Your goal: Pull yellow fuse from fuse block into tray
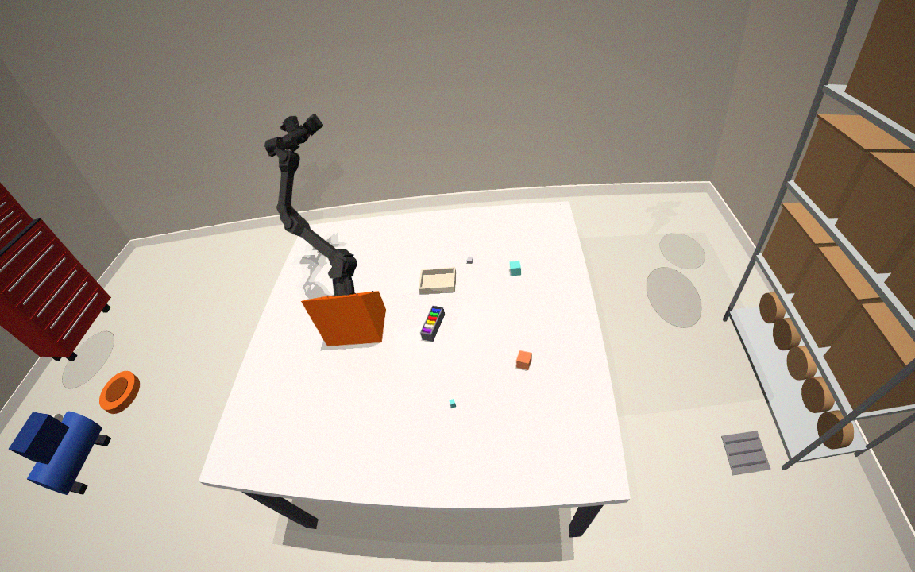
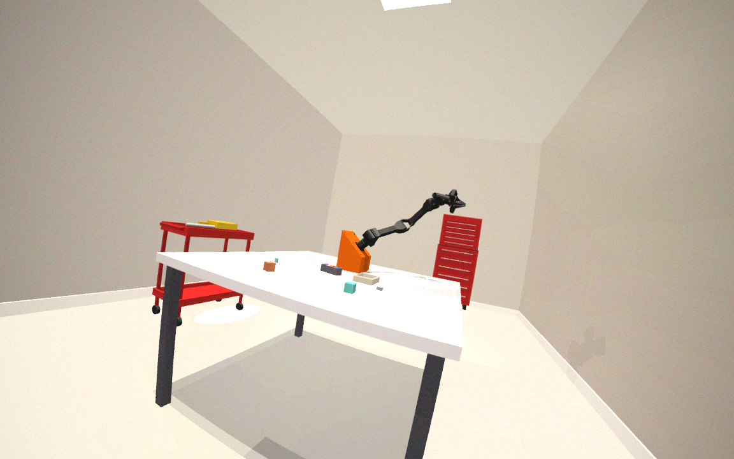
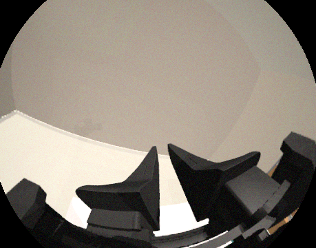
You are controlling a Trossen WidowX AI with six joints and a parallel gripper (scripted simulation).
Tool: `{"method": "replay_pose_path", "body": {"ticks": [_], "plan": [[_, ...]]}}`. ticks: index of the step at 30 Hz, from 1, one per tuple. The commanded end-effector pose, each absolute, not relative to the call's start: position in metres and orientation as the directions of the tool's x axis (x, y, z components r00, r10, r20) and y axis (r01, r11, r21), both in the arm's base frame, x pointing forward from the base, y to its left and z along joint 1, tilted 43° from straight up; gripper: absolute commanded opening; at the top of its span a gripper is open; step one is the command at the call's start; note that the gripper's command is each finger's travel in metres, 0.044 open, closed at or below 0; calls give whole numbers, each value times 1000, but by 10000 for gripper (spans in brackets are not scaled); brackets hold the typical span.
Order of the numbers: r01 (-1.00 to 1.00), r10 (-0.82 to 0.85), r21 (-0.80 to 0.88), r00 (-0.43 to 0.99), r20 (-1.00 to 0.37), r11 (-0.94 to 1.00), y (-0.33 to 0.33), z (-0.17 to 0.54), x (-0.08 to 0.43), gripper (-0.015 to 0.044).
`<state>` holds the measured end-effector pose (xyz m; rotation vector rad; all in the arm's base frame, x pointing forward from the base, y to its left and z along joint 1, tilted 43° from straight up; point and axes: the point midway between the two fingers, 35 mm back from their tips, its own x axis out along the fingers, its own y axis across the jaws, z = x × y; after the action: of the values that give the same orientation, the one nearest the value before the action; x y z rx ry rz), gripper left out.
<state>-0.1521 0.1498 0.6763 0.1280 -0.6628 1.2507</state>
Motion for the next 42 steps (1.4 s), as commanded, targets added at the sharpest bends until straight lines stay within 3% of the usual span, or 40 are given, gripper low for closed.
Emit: {"method": "replay_pose_path", "body": {"ticks": [1,10,13,22,34,42], "plan": [[-910,802,-151,250,543,386,141,689,-88,63],[-855,703,109,483,523,506,110,687,51,63],[-837,678,137,516,524,530,104,681,69,63],[-733,628,346,680,378,586,76,631,203,63],[-515,614,618,787,66,594,56,501,348,63],[-339,578,674,801,-159,656,33,398,410,63]]}}
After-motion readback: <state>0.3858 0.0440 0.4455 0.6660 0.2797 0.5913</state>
